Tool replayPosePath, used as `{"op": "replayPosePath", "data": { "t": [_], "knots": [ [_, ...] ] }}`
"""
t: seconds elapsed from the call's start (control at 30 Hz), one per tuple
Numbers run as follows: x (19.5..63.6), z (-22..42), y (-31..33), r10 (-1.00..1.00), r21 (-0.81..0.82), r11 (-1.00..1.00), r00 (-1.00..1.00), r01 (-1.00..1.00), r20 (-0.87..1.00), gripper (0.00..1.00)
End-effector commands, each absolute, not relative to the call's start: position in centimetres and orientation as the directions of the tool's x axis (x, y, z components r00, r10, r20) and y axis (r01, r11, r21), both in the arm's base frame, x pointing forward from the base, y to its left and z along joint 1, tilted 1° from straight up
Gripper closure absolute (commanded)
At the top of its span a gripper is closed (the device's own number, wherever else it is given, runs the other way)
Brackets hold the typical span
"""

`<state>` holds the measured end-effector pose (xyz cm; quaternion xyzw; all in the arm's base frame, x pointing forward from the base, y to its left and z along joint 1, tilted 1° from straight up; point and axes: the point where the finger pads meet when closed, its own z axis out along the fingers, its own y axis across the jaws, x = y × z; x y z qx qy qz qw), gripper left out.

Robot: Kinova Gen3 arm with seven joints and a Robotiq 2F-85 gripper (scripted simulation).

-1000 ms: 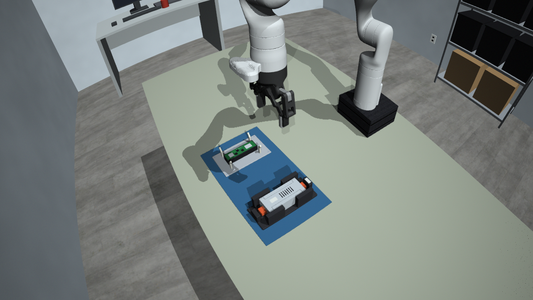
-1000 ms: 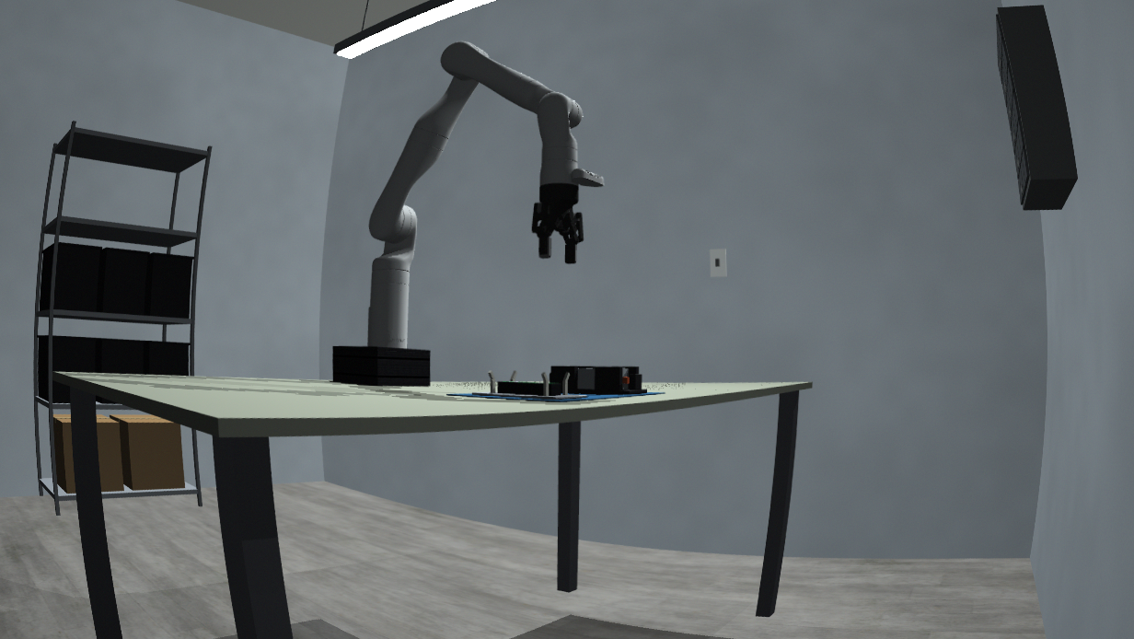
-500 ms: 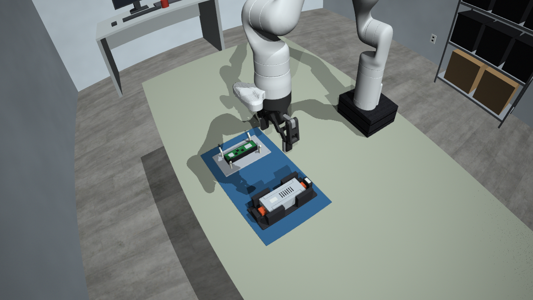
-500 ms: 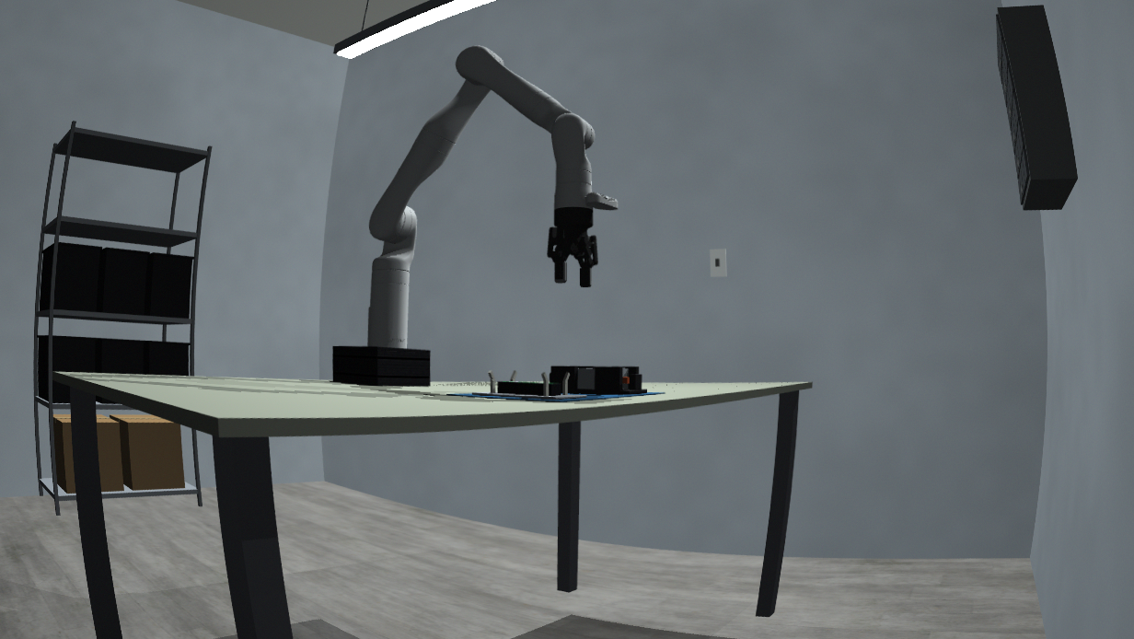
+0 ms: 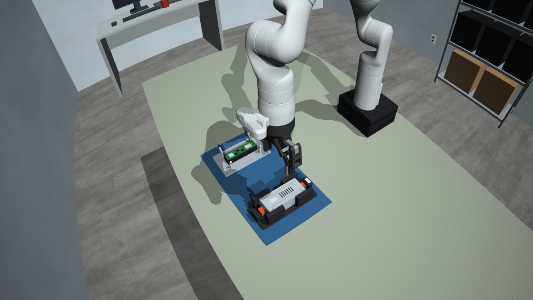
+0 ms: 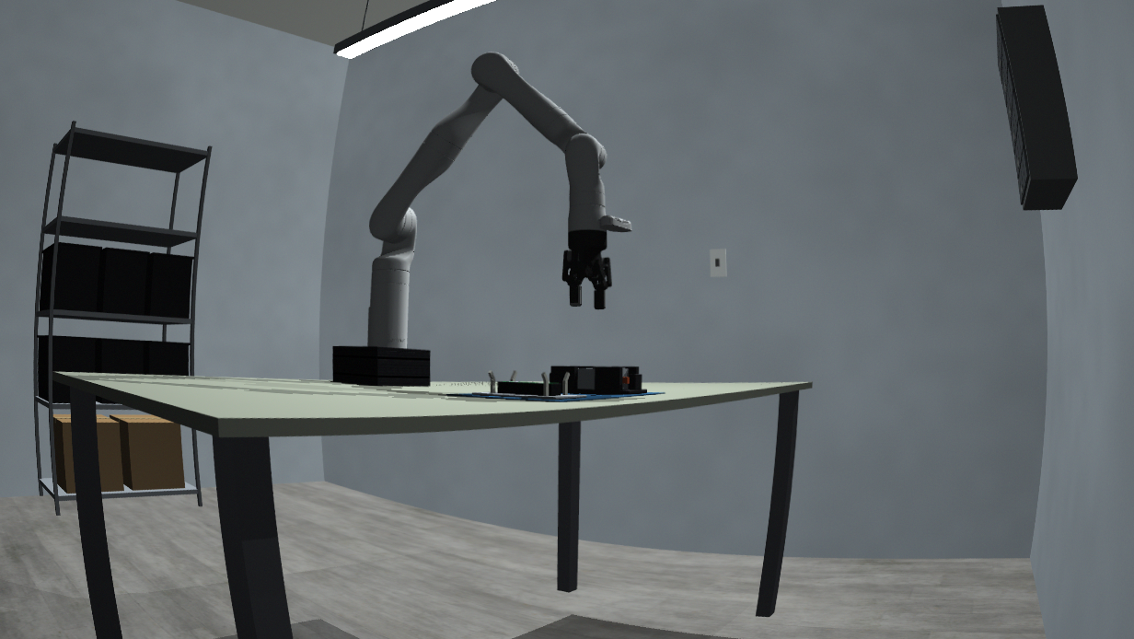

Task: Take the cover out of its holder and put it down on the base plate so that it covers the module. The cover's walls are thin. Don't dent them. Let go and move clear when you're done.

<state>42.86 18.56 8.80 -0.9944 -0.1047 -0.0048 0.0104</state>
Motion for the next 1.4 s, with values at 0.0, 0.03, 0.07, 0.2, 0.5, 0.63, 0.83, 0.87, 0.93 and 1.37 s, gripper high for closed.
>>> {"op": "replayPosePath", "data": {
  "t": [0.0, 0.03, 0.07, 0.2, 0.5, 0.63, 0.83, 0.87, 0.93, 1.37],
  "knots": [
    [42.5, 7.9, 18.9, 0.217, -0.016, -0.976, 0.976, 0.217, -0.004, 0.00],
    [42.5, 7.9, 18.9, 0.217, -0.016, -0.976, 0.976, 0.217, -0.004, 0.00],
    [42.5, 7.9, 18.9, 0.217, -0.016, -0.976, 0.976, 0.217, -0.004, 0.00],
    [42.7, 7.2, 19.5, 0.216, -0.017, -0.976, 0.976, 0.216, 0.000, 0.00],
    [43.0, 3.7, 21.9, 0.217, -0.016, -0.976, 0.976, 0.217, -0.004, 0.00],
    [43.0, 3.7, 21.9, 0.217, -0.016, -0.976, 0.976, 0.217, -0.004, 0.00],
    [43.0, 4.1, 21.7, 0.216, -0.017, -0.976, 0.976, 0.216, -0.002, 0.00],
    [43.0, 4.2, 21.7, 0.217, -0.017, -0.976, 0.976, 0.216, -0.002, 0.00],
    [42.9, 4.2, 21.6, 0.217, -0.017, -0.976, 0.976, 0.217, -0.003, 0.00],
    [42.9, 4.5, 21.4, 0.217, -0.016, -0.976, 0.976, 0.217, -0.004, 0.00]
  ]
}}
